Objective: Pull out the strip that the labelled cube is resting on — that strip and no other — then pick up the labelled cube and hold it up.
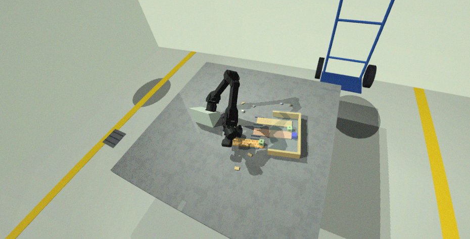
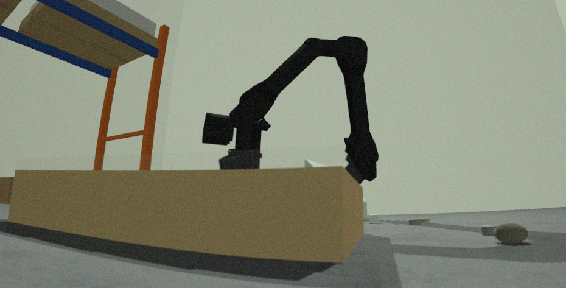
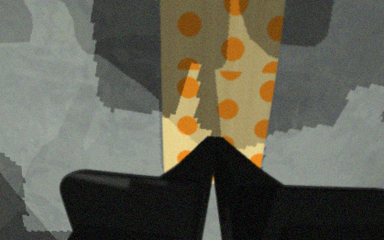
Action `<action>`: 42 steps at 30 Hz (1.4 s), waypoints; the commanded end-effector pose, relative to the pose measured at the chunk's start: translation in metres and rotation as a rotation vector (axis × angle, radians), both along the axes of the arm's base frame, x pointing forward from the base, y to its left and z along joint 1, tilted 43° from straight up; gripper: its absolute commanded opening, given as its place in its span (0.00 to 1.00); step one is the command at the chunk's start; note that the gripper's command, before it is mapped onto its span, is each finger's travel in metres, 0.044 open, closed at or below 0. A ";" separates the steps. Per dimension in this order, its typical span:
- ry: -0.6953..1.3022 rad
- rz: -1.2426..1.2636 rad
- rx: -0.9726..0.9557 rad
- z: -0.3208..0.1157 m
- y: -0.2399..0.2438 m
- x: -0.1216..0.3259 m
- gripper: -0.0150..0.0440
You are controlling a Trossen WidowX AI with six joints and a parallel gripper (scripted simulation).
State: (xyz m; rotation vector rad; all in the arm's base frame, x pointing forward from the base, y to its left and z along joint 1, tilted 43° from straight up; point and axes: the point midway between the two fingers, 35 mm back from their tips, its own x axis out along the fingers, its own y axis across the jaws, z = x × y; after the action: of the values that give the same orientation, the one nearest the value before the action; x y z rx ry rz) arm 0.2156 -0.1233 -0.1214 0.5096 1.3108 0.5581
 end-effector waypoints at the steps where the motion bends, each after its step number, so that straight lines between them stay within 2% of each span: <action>1: 0.010 0.004 0.004 0.014 -0.013 -0.002 0.25; 3: 0.020 0.010 0.008 0.028 -0.026 -0.005 0.25; 7: 0.021 0.011 0.009 0.030 -0.027 -0.006 0.25; 24: 0.043 -0.019 0.016 0.048 -0.033 0.064 1.00; 42: 0.038 -0.019 0.017 0.067 -0.040 0.134 1.00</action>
State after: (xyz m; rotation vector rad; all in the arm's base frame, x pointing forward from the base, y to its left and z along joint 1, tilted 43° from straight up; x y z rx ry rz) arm 0.3384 -0.1639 -0.0573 0.5418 1.3368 0.5465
